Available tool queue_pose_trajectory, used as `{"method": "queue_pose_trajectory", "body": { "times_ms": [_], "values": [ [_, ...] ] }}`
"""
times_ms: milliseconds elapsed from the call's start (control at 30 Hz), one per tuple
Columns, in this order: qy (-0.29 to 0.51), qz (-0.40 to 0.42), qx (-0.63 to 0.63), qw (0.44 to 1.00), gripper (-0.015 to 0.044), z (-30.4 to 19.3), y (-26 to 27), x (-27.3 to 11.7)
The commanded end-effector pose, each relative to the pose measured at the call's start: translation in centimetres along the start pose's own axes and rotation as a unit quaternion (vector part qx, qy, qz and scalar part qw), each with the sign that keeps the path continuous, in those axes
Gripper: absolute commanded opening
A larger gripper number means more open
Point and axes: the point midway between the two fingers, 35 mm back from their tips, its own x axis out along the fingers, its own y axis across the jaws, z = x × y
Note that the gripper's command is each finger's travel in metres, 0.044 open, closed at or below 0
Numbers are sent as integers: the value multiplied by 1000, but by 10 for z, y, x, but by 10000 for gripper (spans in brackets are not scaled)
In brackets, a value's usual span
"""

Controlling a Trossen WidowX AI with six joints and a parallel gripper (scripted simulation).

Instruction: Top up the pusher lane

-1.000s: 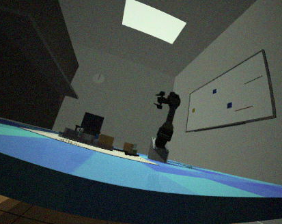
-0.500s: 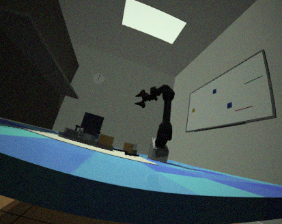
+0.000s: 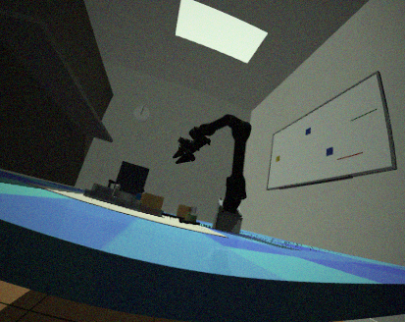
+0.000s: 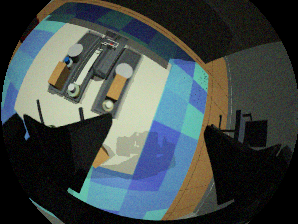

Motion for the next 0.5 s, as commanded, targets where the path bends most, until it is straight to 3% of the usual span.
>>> {"method": "queue_pose_trajectory", "body": {
  "times_ms": [0,367,467],
  "values": [
    [53,68,58,995,440,-5,67,21],
    [257,205,171,929,440,-60,247,26],
    [289,215,182,915,440,-74,269,18]
  ]
}}
